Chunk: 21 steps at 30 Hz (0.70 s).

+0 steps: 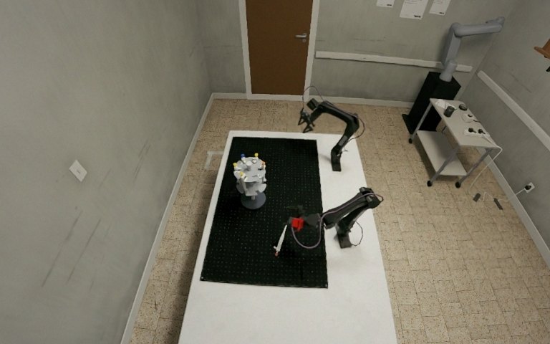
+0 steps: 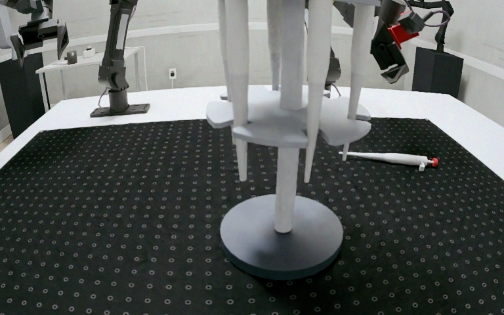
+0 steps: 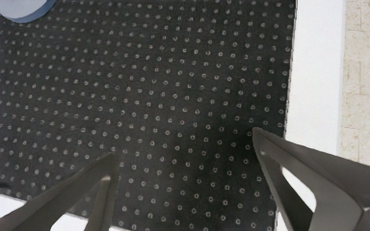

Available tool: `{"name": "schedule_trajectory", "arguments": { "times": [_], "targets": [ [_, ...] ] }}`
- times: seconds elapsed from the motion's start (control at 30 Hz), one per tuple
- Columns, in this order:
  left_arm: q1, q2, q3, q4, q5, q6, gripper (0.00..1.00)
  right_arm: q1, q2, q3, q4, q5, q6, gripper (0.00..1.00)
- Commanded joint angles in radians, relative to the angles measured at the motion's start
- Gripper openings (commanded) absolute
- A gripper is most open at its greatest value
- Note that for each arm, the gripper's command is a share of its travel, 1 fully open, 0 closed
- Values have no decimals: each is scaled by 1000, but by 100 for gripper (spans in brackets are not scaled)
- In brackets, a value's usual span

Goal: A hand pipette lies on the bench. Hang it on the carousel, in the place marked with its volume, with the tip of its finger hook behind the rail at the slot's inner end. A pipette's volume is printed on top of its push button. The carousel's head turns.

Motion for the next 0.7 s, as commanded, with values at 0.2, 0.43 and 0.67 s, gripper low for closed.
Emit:
{"name": "schedule_trajectory", "arguments": {
  "times": [0.2,0.43,0.67],
  "targets": [
    [238,-60,169,-476,138,581,100,-9,6,20,8,-16,-6,100],
    [357,-34,297,-748,125,922,100,-9,6,20,8,-16,-6,100],
    [339,-1,427,-955,0,1250,100,-9,6,20,8,-16,-6,100]
  ]
}}
